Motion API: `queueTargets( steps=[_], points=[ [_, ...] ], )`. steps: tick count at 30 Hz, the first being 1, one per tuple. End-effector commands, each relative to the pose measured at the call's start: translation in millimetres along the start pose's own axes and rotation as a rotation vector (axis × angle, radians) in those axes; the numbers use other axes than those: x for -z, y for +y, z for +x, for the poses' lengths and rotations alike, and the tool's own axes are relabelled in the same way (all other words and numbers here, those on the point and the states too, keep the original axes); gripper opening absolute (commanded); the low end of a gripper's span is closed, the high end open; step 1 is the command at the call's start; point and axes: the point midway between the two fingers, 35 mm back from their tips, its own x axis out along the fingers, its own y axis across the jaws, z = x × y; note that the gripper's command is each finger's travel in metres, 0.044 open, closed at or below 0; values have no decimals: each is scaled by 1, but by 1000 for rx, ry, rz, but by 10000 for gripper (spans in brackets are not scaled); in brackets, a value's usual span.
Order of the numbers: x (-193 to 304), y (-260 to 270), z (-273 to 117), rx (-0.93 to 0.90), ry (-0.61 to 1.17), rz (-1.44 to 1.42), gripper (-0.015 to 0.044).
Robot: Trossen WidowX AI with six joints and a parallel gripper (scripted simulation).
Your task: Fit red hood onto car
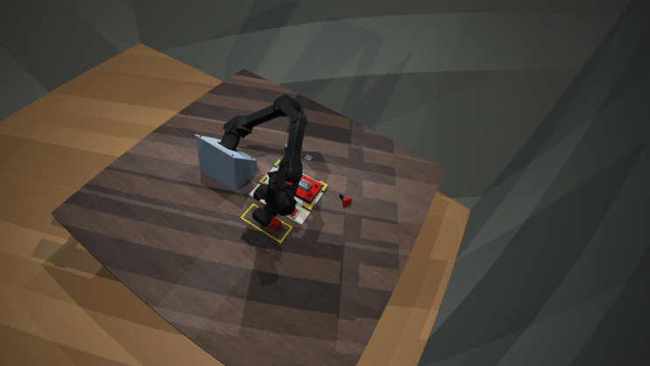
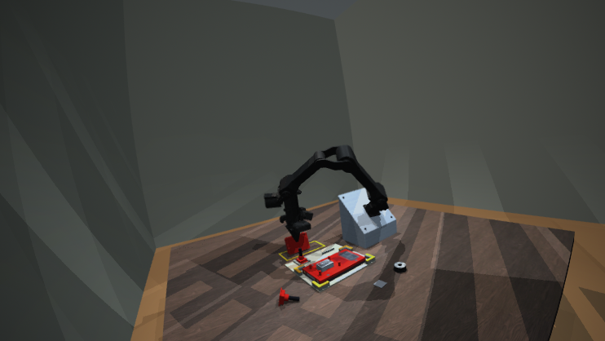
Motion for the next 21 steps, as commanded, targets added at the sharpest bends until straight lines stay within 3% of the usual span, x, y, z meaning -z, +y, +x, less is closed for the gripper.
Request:
queueTargets(
  steps=[1,21],
  points=[
    [2,5,-1,-4,1,-5,0],
    [1,21,-3,-5,1,-6,0]
  ],
)
